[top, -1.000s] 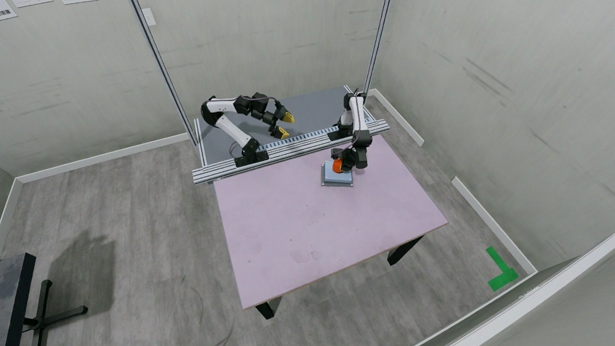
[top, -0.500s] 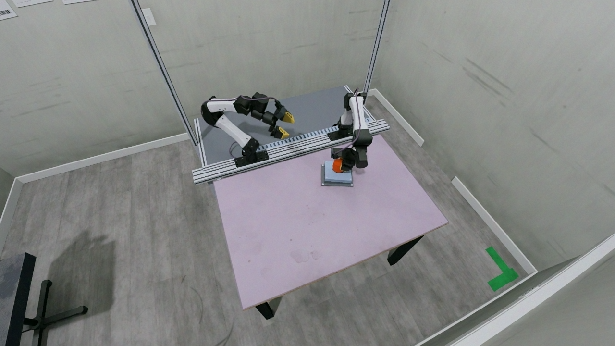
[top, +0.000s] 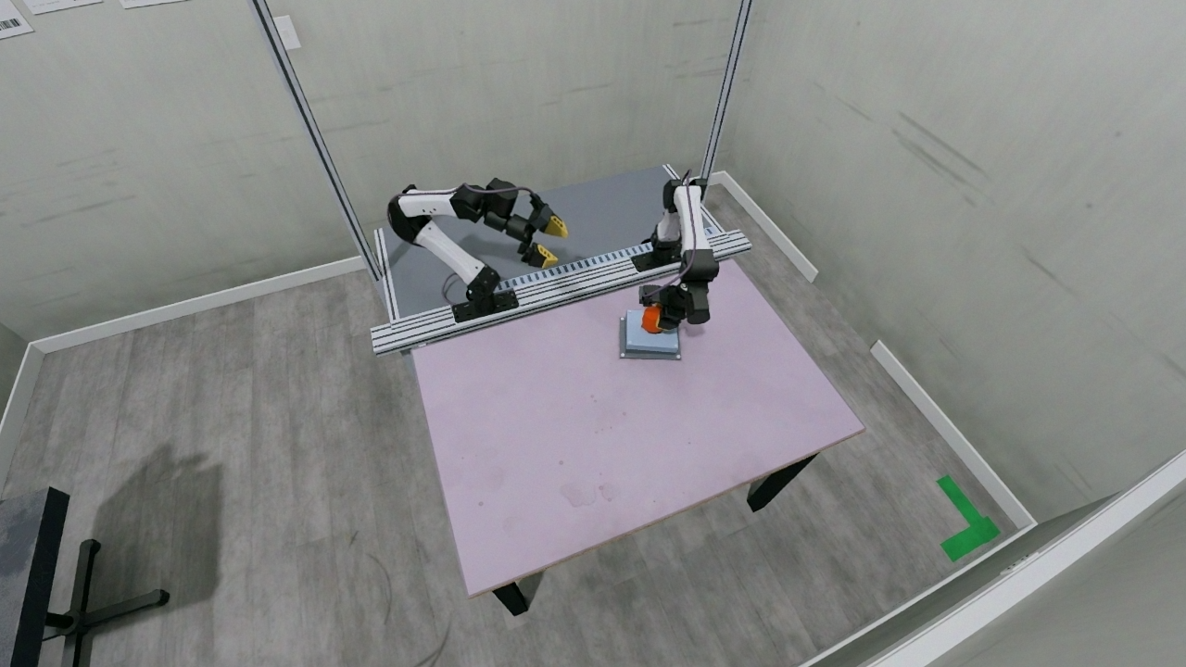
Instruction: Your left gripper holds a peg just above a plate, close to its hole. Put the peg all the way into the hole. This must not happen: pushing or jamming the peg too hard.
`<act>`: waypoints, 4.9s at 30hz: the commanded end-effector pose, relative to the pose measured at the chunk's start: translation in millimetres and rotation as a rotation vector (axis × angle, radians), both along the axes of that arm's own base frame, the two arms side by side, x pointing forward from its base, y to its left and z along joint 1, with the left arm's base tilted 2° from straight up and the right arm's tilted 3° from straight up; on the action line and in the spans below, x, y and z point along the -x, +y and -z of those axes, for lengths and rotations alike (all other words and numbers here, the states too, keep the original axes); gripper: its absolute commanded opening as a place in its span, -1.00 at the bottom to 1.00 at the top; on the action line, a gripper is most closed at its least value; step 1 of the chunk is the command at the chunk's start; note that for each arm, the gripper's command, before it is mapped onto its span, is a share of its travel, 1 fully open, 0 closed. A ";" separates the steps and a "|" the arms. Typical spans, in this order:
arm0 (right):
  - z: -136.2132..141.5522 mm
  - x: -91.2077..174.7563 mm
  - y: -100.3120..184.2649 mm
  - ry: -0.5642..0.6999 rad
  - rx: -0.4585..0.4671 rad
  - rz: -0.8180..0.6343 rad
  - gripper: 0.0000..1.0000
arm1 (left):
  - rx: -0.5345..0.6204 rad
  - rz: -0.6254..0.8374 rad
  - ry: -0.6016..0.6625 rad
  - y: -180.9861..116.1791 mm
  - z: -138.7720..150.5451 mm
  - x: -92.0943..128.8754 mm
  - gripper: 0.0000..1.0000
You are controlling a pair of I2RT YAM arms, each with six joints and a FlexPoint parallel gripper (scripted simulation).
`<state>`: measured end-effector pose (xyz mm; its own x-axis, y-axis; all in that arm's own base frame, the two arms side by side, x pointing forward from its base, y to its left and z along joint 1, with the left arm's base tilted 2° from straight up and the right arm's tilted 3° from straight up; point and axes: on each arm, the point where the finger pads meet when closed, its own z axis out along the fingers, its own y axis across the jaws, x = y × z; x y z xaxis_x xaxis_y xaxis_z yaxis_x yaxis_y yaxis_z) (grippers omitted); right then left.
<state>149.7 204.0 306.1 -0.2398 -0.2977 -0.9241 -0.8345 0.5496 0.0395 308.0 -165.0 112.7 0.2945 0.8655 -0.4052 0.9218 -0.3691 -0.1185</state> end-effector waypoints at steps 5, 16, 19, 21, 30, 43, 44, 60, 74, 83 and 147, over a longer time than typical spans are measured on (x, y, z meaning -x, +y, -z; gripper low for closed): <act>-5.3 -1.9 0.1 -0.009 -0.009 0.008 1.00 | 0.035 -0.015 -0.065 1.6 -14.2 -5.2 -0.31; -5.3 -1.9 0.1 -0.009 -0.009 0.008 1.00 | 0.028 -0.014 -0.034 -1.2 -1.6 -1.9 -0.31; -5.3 -1.9 0.1 -0.009 -0.009 0.008 1.00 | 0.028 -0.013 -0.032 -2.6 0.4 -1.2 -0.31; -5.3 -1.9 0.1 -0.009 -0.009 0.008 1.00 | 0.029 -0.012 -0.033 -3.2 1.7 -1.1 -0.31; -5.3 -1.9 0.1 -0.009 -0.009 0.008 1.00 | 0.025 -0.005 -0.014 -1.2 4.7 -3.3 -0.31; -5.3 -1.9 0.1 -0.009 -0.009 0.008 1.00 | 0.016 -0.005 -0.011 2.7 0.6 -6.5 -0.31; -5.3 -1.9 0.1 -0.009 -0.009 0.008 1.00 | 0.016 -0.005 -0.011 2.7 0.6 -6.5 -0.31; -5.3 -1.9 0.1 -0.009 -0.009 0.008 1.00 | 0.029 -0.010 -0.046 -2.8 -9.4 0.4 -0.31; -5.3 -1.9 0.1 -0.009 -0.009 0.008 1.00 | 0.016 -0.009 -0.051 0.5 -5.3 -4.6 -0.31; -5.3 -1.9 0.1 -0.009 -0.009 0.008 1.00 | 0.024 -0.013 -0.051 -0.3 -2.3 -2.4 -0.31; -5.3 -1.9 0.1 -0.009 -0.009 0.008 1.00 | 0.023 -0.011 -0.047 -0.9 1.9 -2.7 -0.31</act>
